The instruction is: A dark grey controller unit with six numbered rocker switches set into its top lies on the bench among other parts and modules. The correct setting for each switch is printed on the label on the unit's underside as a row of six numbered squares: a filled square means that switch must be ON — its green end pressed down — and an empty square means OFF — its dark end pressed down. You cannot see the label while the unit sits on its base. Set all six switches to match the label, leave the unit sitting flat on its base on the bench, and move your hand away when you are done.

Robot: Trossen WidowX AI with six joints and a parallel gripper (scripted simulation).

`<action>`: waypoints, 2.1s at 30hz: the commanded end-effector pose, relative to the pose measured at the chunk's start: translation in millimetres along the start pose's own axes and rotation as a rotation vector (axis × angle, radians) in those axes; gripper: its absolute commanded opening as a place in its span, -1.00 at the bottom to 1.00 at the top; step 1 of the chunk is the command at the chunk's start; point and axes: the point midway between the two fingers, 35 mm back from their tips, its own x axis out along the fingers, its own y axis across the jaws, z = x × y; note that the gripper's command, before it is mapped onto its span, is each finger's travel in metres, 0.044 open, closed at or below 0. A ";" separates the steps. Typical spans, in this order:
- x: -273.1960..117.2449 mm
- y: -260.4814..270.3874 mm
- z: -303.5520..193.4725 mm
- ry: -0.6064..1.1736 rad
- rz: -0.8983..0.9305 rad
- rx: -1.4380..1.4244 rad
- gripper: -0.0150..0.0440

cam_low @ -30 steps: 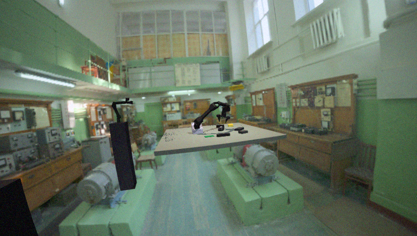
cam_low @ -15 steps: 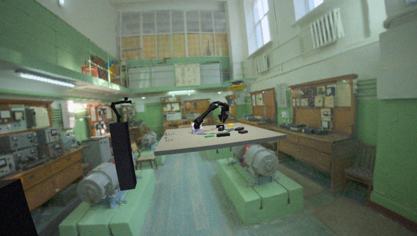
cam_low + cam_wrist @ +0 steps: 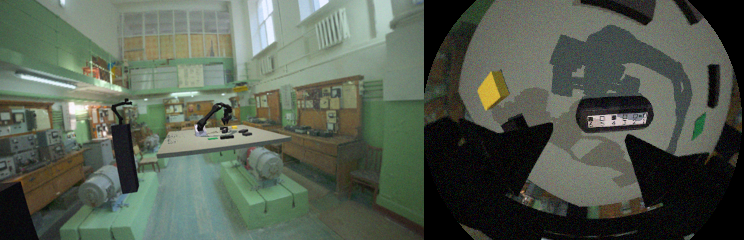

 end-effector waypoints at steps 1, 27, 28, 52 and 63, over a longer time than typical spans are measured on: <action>16.1 0.1 -10.0 -0.072 -0.001 0.815 1.00; 17.5 3.0 -14.1 -0.097 0.045 1.319 1.00; 17.5 3.0 -14.1 -0.097 0.045 1.319 1.00; 54.4 3.1 -9.8 -0.098 0.045 1.319 1.00; 72.2 1.7 -8.3 -0.099 0.044 1.319 1.00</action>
